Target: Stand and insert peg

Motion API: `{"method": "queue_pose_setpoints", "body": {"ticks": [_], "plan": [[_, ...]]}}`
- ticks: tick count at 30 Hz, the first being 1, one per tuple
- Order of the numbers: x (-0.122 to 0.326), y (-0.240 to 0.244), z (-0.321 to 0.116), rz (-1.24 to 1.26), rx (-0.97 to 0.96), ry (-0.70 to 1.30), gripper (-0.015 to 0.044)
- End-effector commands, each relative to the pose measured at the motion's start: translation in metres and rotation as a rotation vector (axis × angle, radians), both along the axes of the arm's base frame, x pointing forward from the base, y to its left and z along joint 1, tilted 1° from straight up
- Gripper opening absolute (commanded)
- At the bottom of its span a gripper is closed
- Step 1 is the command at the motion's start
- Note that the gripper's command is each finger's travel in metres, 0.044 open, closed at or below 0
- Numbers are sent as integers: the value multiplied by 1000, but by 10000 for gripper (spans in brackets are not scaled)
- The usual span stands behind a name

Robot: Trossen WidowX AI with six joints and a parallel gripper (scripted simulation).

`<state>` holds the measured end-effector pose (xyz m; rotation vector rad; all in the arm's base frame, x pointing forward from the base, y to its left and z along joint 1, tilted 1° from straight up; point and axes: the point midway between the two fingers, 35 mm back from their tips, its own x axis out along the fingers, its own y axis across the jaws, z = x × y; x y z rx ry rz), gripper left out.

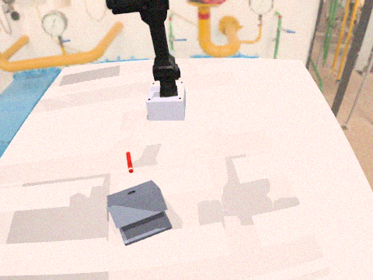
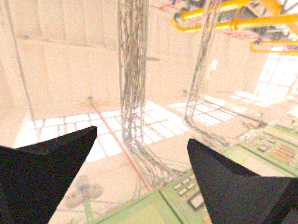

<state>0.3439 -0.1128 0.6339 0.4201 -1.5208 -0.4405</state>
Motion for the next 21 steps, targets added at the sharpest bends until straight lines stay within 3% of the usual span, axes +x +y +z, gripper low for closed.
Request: {"method": "queue_pose_setpoints", "body": {"ticks": [1, 21], "plan": [[1, 0, 0, -1, 0, 5, 426], [106, -27, -66, -142, -55, 650, 440]]}}
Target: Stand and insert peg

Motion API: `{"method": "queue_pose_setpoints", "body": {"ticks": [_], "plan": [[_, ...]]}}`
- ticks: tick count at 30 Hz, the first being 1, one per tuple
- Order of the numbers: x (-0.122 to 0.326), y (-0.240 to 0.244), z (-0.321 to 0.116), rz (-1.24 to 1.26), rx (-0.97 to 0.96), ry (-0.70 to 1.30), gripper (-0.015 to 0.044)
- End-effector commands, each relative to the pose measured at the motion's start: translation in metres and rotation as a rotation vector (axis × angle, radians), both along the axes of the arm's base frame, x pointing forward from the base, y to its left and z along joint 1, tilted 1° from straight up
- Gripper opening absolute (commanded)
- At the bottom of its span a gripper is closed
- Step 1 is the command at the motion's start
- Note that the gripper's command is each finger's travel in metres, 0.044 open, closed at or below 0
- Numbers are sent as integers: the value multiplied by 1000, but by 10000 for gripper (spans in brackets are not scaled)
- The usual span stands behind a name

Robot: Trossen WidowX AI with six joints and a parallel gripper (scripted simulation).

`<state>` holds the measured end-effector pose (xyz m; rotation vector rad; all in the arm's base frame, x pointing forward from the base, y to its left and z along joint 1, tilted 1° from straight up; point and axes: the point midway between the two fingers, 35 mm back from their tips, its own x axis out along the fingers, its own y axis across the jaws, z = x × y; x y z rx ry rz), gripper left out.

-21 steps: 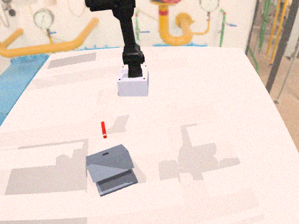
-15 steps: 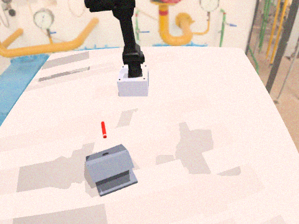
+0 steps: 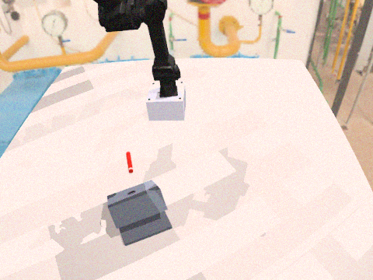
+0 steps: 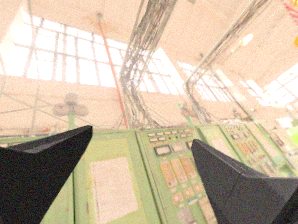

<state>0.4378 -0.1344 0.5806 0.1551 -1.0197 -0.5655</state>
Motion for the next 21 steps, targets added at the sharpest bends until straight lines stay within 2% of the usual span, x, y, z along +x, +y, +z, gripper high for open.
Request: {"method": "queue_pose_setpoints", "body": {"ticks": [1, 21], "plan": [[17, -7, -18, -25, -18, 134, 440], [82, -39, -154, -74, -65, 819, 440]]}}
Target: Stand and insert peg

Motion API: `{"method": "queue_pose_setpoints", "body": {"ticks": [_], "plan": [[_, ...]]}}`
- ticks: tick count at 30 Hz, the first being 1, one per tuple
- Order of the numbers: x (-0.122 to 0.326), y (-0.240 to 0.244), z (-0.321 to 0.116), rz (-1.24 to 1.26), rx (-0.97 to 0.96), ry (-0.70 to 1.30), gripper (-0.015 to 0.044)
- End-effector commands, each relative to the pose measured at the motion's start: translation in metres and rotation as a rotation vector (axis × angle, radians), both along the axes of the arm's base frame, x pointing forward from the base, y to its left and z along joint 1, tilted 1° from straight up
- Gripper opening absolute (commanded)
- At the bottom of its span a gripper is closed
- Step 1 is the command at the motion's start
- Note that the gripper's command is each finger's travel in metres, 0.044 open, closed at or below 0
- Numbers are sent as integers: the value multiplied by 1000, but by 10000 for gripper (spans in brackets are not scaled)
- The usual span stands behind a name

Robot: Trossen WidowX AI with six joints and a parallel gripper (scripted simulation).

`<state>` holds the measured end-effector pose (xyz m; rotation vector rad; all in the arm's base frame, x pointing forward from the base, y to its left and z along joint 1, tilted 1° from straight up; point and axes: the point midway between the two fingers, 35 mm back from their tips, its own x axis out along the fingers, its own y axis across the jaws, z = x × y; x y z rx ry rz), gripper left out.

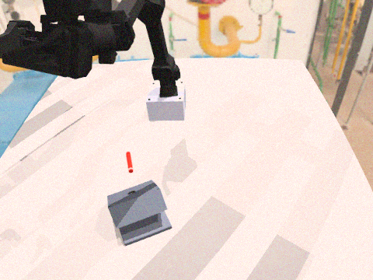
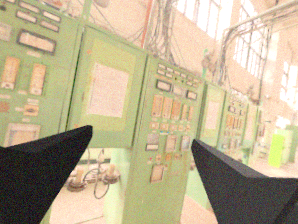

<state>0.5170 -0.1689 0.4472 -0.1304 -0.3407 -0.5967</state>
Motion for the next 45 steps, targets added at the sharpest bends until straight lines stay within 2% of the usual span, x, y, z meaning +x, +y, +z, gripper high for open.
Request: {"method": "queue_pose_setpoints", "body": {"ticks": [1, 12, 22, 33, 45], "plan": [[4, -6, -29, -1, -9, 136, 440], [5, -19, -123, 17, 1, 514, 440], [-17, -24, -209, 65, 33, 852, 440], [-66, -18, -297, 155, 101, 1213, 440], [-142, 2, -371, 298, 219, 1577, 440]]}}
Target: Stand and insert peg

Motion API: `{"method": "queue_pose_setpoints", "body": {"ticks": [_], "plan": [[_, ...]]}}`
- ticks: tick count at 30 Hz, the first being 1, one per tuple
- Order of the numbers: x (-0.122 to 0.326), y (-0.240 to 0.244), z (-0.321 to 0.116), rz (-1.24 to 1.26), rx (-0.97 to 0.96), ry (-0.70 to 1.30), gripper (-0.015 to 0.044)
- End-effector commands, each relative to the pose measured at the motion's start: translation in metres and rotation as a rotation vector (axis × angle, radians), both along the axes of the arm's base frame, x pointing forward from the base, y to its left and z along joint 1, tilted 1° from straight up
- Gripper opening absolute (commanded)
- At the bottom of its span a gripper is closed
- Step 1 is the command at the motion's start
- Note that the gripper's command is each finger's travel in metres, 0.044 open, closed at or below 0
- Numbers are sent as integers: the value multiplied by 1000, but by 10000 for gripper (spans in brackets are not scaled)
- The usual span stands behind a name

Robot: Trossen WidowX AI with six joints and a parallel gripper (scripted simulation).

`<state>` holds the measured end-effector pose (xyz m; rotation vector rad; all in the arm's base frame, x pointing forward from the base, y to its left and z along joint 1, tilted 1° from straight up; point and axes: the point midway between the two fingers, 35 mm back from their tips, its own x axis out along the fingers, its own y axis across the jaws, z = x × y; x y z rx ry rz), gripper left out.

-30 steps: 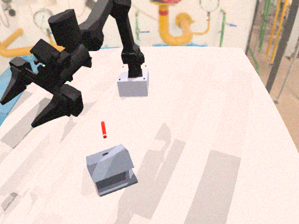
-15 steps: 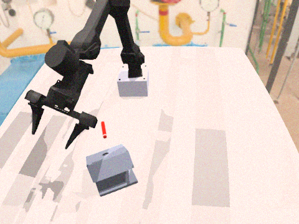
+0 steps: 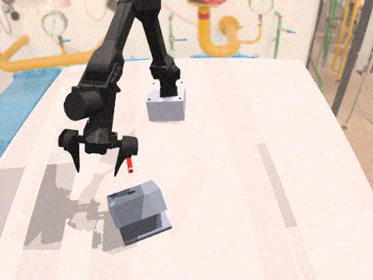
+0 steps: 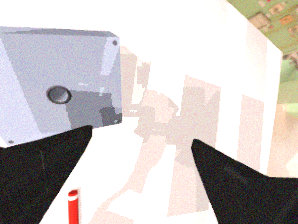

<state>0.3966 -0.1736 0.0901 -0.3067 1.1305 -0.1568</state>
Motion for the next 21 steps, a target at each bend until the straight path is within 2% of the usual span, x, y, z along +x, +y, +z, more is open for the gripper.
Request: {"method": "queue_pose_setpoints", "body": {"ticks": [1, 12, 21], "plan": [[-29, 9, -19, 27, 57, 114, 440], [-109, 39, -57, 87, 238, 422, 440], [-113, 41, -62, 90, 250, 439, 440]]}}
